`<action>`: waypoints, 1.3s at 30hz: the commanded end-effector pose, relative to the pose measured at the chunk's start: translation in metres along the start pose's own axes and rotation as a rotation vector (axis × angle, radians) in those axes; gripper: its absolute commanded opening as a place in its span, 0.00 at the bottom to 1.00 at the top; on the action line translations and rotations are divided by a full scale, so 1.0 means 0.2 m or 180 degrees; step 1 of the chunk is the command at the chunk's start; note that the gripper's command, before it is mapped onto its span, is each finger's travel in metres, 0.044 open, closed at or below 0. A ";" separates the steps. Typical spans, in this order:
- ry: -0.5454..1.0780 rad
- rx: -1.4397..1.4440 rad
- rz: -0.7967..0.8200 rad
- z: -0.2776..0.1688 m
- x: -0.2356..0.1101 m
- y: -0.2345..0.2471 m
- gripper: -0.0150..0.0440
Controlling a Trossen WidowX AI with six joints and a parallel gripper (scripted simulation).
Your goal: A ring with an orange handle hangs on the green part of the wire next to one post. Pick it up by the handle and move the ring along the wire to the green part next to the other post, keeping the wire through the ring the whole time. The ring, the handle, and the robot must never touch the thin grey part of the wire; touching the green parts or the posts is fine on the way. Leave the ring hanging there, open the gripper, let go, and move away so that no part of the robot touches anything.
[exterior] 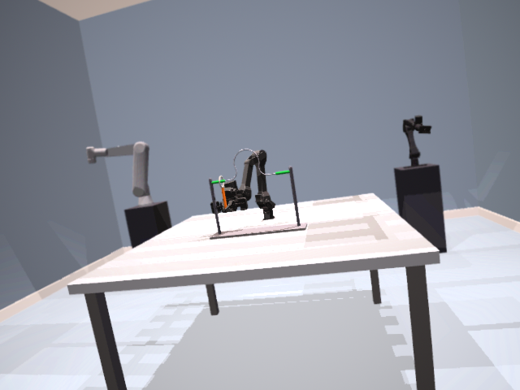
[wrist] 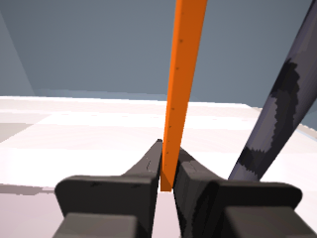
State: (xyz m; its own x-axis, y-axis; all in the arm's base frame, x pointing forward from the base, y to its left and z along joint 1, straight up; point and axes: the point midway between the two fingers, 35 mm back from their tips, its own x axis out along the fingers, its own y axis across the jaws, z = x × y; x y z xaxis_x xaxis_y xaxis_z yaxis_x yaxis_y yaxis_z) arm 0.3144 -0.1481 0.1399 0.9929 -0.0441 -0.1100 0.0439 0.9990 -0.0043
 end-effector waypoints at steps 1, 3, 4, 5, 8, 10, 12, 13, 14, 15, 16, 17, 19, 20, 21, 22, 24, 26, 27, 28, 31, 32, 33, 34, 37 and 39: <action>-0.0017 -0.0028 -0.0014 0.01 0.00 0.00 0.00; -0.0017 -0.0028 -0.0014 0.01 0.00 0.00 0.00; -0.0017 -0.0028 -0.0014 0.01 0.00 0.00 0.00; -0.0017 -0.0028 -0.0014 0.01 0.00 0.00 0.00; -0.0012 -0.0027 -0.0012 0.01 0.00 0.01 0.00; -0.0008 -0.0027 -0.0011 0.01 0.00 0.02 0.00; -0.0005 -0.0026 -0.0010 0.01 0.00 0.03 0.00; -0.0003 -0.0026 -0.0009 0.01 0.00 0.04 0.00; -0.0002 -0.0026 -0.0009 0.01 0.00 0.04 0.00; 0.0000 -0.0025 -0.0008 0.01 0.00 0.05 0.00; 0.0001 -0.0025 -0.0007 0.01 0.00 0.05 0.00; 0.0002 -0.0024 -0.0007 0.01 0.00 0.06 0.00; 0.0005 -0.0023 -0.0006 0.01 0.00 0.07 0.00; 0.0006 -0.0023 -0.0005 0.01 0.00 0.07 0.00; 0.0007 -0.0021 -0.0004 0.01 0.00 0.08 0.00; 0.0008 -0.0020 -0.0004 0.01 0.00 0.08 0.00; 0.0010 -0.0017 -0.0002 0.01 0.00 0.09 0.00; 0.0012 -0.0012 -0.0001 0.01 0.00 0.10 0.00; 0.0013 -0.0009 0.0000 0.01 0.00 0.11 0.00; 0.0014 -0.0005 0.0001 0.01 0.00 0.11 0.00; 0.0016 0.0009 0.0005 0.01 0.00 0.13 0.00; 0.0017 0.0016 0.0006 0.01 0.00 0.14 0.00; 0.0017 0.0024 0.0008 0.01 0.00 0.15 0.00; 0.0018 0.0032 0.0009 0.01 0.00 0.15 0.00; 0.0020 0.0067 0.0015 0.01 0.00 0.17 0.00; 0.0021 0.0097 0.0020 0.01 0.00 0.19 0.00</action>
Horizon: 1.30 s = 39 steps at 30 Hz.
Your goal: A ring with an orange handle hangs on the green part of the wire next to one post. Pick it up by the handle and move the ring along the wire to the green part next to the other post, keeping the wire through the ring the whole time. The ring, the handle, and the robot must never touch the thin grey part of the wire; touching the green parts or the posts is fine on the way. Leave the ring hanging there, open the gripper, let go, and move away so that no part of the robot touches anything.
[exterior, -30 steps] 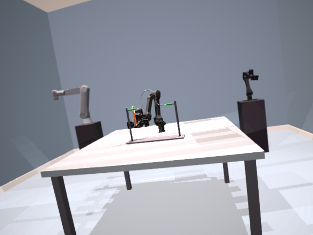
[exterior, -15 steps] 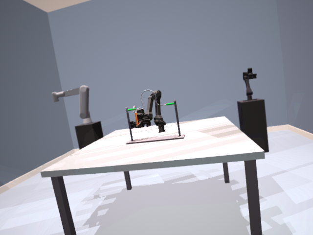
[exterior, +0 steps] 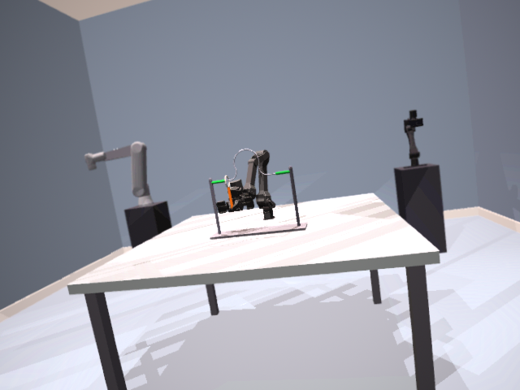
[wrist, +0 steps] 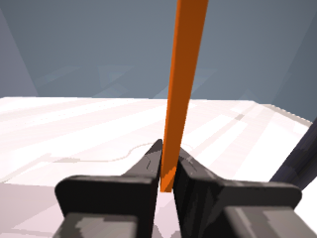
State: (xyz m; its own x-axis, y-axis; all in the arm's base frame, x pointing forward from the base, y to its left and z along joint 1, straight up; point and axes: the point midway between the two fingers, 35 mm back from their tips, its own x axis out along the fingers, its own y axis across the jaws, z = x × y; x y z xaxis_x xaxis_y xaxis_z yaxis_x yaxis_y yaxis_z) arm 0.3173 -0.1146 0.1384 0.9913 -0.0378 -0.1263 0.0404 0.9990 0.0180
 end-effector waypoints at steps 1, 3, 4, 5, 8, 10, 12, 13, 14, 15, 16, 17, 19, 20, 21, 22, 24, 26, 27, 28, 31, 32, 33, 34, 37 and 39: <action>-0.0032 0.0043 0.0004 0.02 0.00 0.03 0.00; -0.0031 0.0088 0.0011 0.02 0.00 0.05 0.00; -0.0031 0.0113 0.0015 0.02 0.00 0.06 0.00; -0.0031 0.0138 0.0019 0.02 0.00 0.07 0.00; -0.0030 0.0209 0.0030 0.02 0.00 0.10 0.00; -0.0030 0.0279 0.0041 0.02 0.00 0.12 0.00; -0.0030 0.0360 0.0053 0.02 0.00 0.15 0.00; -0.0031 0.0406 0.0060 0.02 0.00 0.17 0.00; -0.0031 0.0455 0.0068 0.03 0.00 0.18 0.00; -0.0031 0.0505 0.0075 0.03 0.00 0.20 0.00; -0.0032 0.0555 0.0083 0.03 0.00 0.21 0.00; -0.0032 0.0609 0.0091 0.03 0.00 0.23 0.00; -0.0033 0.0728 0.0108 0.04 0.00 0.26 0.00; -0.0034 0.0789 0.0117 0.05 0.00 0.28 0.00; -0.0035 0.0850 0.0126 0.05 0.00 0.30 0.00; -0.0035 0.0915 0.0135 0.05 0.00 0.32 0.00; -0.0036 0.1017 0.0150 0.06 0.00 0.34 0.00; -0.0038 0.1138 0.0167 0.08 -0.01 0.38 0.00; -0.0039 0.1210 0.0177 0.08 -0.01 0.39 0.00; -0.0040 0.1285 0.0188 0.09 -0.01 0.41 0.00; -0.0042 0.1505 0.0219 0.12 -0.01 0.47 0.00; -0.0031 0.1562 0.0231 0.13 -0.01 0.48 0.00; -0.0010 0.1620 0.0246 0.13 -0.02 0.50 0.00; 0.0014 0.1670 0.0262 0.14 -0.03 0.51 0.00; 0.0108 0.1827 0.0316 0.16 -0.05 0.55 0.00; 0.0183 0.1940 0.0360 0.18 -0.07 0.57 0.00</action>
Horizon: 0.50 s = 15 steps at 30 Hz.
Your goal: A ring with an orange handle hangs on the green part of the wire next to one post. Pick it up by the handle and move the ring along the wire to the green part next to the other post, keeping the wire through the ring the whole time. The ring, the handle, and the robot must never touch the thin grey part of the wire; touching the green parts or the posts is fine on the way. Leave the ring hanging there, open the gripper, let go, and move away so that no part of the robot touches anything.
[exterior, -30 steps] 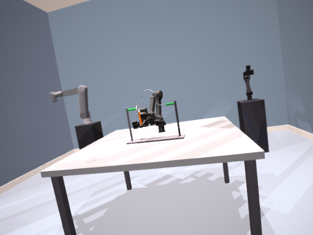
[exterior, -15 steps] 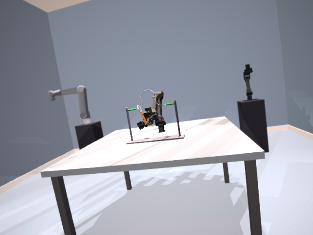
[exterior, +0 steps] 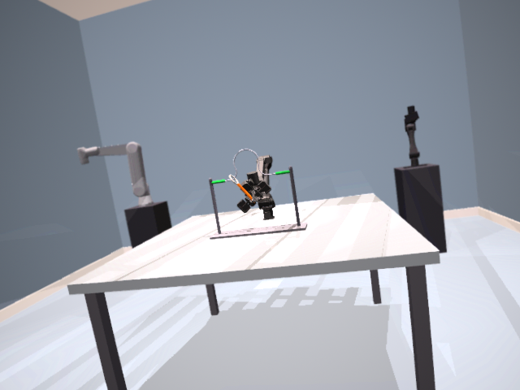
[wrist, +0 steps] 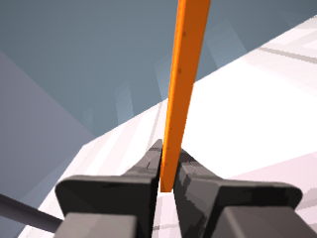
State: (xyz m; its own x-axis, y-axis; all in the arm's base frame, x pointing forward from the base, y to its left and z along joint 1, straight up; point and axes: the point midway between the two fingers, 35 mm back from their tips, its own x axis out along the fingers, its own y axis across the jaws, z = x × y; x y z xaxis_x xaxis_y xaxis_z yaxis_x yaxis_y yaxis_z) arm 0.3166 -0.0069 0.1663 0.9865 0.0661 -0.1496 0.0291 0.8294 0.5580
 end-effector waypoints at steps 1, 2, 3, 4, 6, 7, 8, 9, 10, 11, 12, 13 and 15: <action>0.0058 0.0190 0.0075 0.03 -0.03 0.07 0.00; 0.0103 0.0255 0.0091 0.03 -0.04 0.09 0.00; 0.0143 0.0312 0.0104 0.03 -0.05 0.11 0.00; 0.0175 0.0357 0.0115 0.03 -0.06 0.12 0.00; 0.0237 0.0443 0.0138 0.03 -0.07 0.14 0.00; 0.0278 0.0501 0.0154 0.03 -0.08 0.16 0.00; 0.0322 0.0562 0.0174 0.04 -0.09 0.18 0.00; 0.0368 0.0625 0.0192 0.04 -0.10 0.19 0.00; 0.0398 0.0667 0.0205 0.04 -0.11 0.21 0.00; 0.0428 0.0708 0.0218 0.05 -0.12 0.22 0.00; 0.0460 0.0751 0.0233 0.05 -0.12 0.23 0.00; 0.0496 0.0802 0.0251 0.05 -0.13 0.24 0.00; 0.0577 0.0913 0.0291 0.06 -0.15 0.27 0.00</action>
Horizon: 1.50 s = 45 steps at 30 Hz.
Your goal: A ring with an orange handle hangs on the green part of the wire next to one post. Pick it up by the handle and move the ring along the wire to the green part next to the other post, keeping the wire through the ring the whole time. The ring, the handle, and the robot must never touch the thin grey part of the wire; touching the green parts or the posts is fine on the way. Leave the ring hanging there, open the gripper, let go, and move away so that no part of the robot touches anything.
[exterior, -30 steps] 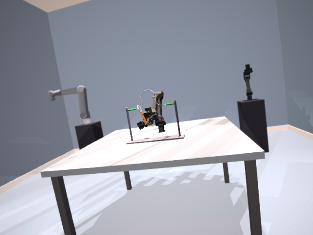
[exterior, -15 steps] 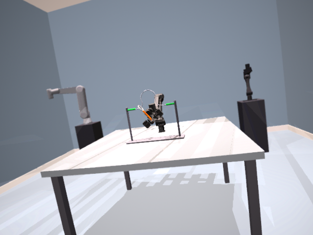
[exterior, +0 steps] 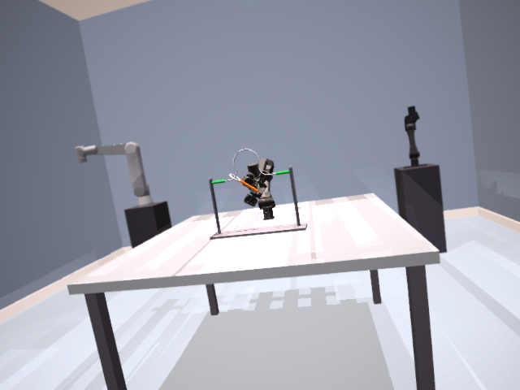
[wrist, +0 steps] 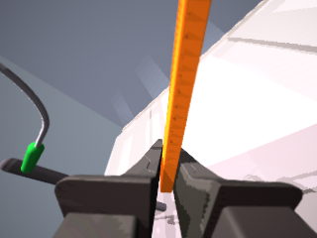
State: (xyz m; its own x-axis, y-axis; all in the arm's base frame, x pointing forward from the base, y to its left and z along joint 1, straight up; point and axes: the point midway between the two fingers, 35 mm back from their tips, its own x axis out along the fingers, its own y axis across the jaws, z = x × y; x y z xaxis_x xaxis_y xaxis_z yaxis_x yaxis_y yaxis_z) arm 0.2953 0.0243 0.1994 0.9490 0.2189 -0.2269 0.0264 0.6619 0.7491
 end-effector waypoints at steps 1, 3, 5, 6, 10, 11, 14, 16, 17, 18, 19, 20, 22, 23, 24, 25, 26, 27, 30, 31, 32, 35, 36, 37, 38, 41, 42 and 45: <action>0.0102 0.0172 0.0112 0.01 -0.04 0.07 0.00; 0.0193 0.0291 0.0164 0.01 -0.06 0.11 0.00; 0.0265 0.0384 0.0204 0.02 -0.08 0.13 0.00; 0.0312 0.0444 0.0231 0.02 -0.09 0.15 0.00; 0.0487 0.0664 0.0345 0.03 -0.13 0.21 0.00; 0.0522 0.0706 0.0367 0.03 -0.14 0.22 0.00; 0.0649 0.0861 0.0455 0.05 -0.17 0.26 0.00; 0.0715 0.0940 0.0504 0.05 -0.19 0.28 0.00; 0.0751 0.0982 0.0532 0.06 -0.20 0.29 0.00; 0.0785 0.1022 0.0558 0.06 -0.20 0.30 0.00; 0.0823 0.1065 0.0586 0.07 -0.21 0.32 0.00; 0.0865 0.1115 0.0619 0.07 -0.23 0.33 0.00; 0.0896 0.1210 0.0673 0.09 -0.24 0.35 0.00; 0.0900 0.1257 0.0698 0.09 -0.24 0.36 0.00; 0.0902 0.1307 0.0724 0.10 -0.24 0.38 0.00; 0.0903 0.1355 0.0748 0.10 -0.25 0.39 0.00; 0.0903 0.1403 0.0772 0.11 -0.25 0.40 0.00; 0.0904 0.1447 0.0794 0.12 -0.25 0.41 0.00; 0.0904 0.1549 0.0842 0.13 -0.26 0.44 0.00; 0.0904 0.1580 0.0856 0.14 -0.26 0.44 0.00; 0.0904 0.1610 0.0871 0.14 -0.26 0.45 0.00; 0.0904 0.1711 0.0918 0.16 -0.27 0.47 0.00; 0.0904 0.1745 0.0934 0.16 -0.27 0.48 0.00; 0.0904 0.1778 0.0949 0.17 -0.27 0.49 0.00; 0.0904 0.1809 0.0964 0.17 -0.27 0.50 0.00; 0.0905 0.1902 0.1007 0.19 -0.28 0.52 0.00; 0.0905 0.1935 0.1022 0.20 -0.28 0.53 0.00; 0.0906 0.2024 0.1062 0.21 -0.29 0.55 0.00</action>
State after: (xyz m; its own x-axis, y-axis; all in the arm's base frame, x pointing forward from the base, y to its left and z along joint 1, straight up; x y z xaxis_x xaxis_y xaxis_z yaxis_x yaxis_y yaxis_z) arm 0.2585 0.0529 0.3128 0.8256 0.5631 -0.0352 0.0197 0.0336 0.9992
